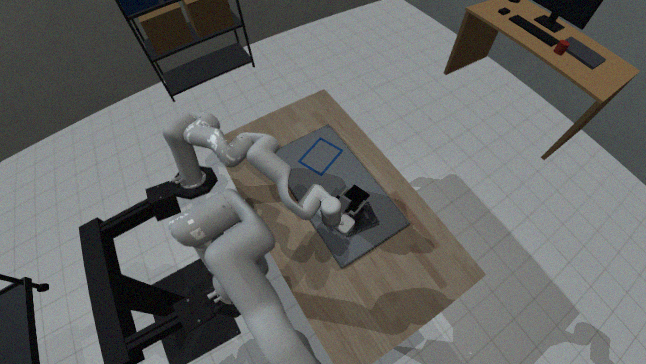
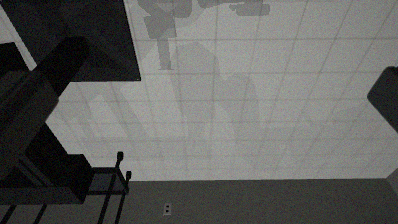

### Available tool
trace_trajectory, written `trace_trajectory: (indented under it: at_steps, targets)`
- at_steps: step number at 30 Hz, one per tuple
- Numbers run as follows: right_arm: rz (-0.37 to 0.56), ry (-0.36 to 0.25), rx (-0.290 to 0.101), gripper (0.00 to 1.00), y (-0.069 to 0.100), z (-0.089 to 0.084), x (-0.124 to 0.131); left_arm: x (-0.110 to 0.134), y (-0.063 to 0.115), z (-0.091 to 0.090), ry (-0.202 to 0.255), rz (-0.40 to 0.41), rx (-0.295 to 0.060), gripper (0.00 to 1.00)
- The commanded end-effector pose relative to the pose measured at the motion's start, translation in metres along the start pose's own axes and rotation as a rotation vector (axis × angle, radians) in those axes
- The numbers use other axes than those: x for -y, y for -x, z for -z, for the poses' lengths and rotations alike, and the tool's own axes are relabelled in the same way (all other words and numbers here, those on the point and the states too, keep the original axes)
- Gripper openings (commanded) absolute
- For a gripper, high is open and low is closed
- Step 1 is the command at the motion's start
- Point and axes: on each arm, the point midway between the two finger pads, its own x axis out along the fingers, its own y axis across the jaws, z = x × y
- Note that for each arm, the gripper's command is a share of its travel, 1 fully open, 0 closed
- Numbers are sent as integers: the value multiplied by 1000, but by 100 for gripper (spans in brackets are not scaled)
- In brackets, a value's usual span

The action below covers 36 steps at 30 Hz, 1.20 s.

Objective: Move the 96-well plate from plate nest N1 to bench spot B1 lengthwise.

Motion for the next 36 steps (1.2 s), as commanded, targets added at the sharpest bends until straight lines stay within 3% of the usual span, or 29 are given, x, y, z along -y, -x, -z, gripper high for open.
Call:
trace_trajectory:
  at_steps: [1,36]
  targets:
    - [3,0,0,100,1,0,1,-13,-8,-3,-15,-62,4,0]
    - [3,0,0,100,1,0,1,-107,-51,-2,-16,-62,5,0]
